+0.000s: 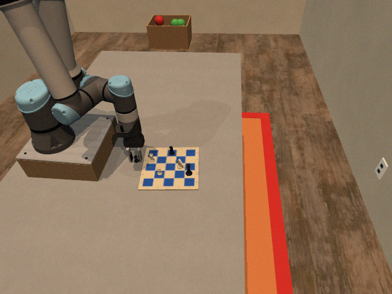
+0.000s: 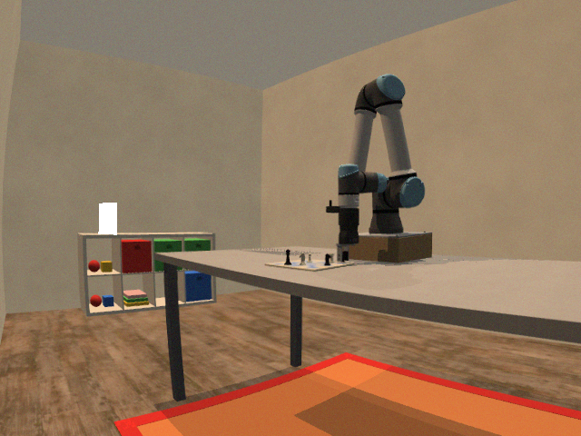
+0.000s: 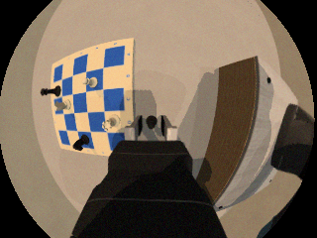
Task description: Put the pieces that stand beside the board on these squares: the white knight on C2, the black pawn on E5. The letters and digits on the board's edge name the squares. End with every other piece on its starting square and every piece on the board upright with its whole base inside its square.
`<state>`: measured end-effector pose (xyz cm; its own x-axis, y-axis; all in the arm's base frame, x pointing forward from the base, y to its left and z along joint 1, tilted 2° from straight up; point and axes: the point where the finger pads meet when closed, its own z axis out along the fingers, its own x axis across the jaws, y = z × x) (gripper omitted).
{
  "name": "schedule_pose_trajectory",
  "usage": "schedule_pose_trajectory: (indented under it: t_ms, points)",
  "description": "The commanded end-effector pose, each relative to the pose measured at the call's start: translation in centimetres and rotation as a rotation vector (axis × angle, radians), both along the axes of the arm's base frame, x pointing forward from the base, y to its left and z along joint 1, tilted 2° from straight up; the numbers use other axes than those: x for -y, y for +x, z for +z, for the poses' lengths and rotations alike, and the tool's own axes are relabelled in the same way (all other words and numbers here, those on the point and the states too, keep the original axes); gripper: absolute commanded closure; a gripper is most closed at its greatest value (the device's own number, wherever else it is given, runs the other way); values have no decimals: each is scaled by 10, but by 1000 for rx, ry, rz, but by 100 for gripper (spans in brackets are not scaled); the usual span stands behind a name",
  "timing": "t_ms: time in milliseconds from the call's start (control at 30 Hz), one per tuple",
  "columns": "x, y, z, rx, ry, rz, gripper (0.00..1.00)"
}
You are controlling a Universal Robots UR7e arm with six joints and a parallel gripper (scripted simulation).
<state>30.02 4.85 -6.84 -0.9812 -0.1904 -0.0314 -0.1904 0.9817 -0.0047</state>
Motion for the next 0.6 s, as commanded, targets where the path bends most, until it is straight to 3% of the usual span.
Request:
schedule_pose_trajectory:
  t_ms: [0,433,467,567]
  points:
    - [0,0,0,1,0,0,32]
    - [0,0,0,1,0,0,32]
    - [0,0,0,1,0,0,100]
    - [0,0,0,1,0,0,100]
